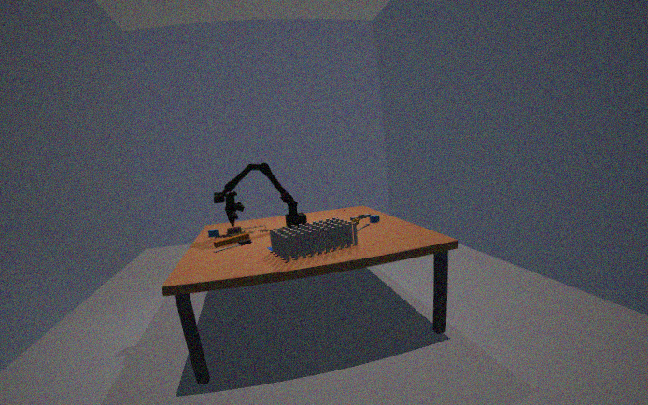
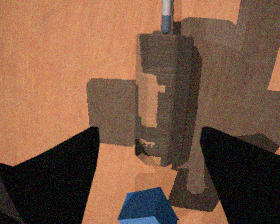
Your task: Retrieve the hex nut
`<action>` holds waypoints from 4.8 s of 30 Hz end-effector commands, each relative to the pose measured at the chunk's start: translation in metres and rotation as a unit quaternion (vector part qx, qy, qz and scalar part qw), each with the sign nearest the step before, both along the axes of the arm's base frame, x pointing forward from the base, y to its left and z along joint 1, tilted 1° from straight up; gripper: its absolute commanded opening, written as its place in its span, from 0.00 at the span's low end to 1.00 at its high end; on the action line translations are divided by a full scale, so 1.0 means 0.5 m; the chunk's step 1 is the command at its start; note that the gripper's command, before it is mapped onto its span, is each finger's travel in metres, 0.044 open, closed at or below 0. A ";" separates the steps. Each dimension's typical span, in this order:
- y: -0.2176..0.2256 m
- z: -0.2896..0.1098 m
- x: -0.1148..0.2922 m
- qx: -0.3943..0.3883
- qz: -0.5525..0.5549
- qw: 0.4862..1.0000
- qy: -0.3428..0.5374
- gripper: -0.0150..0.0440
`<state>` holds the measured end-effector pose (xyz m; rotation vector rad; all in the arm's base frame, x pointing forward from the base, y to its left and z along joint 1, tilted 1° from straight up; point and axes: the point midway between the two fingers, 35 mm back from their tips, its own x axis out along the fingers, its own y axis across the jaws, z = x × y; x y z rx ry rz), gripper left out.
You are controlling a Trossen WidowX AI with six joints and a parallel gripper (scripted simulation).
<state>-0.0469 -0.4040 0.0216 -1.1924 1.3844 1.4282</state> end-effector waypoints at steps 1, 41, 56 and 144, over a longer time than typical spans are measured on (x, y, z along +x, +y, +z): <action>0.008 -0.029 0.000 0.010 -0.002 1.000 0.001 0.73; 0.009 -0.064 -0.001 0.010 -0.002 1.000 0.001 0.36; 0.010 0.036 0.000 0.006 0.040 0.999 -0.001 0.25; -0.001 -0.061 -0.003 -0.027 0.256 0.966 0.021 1.00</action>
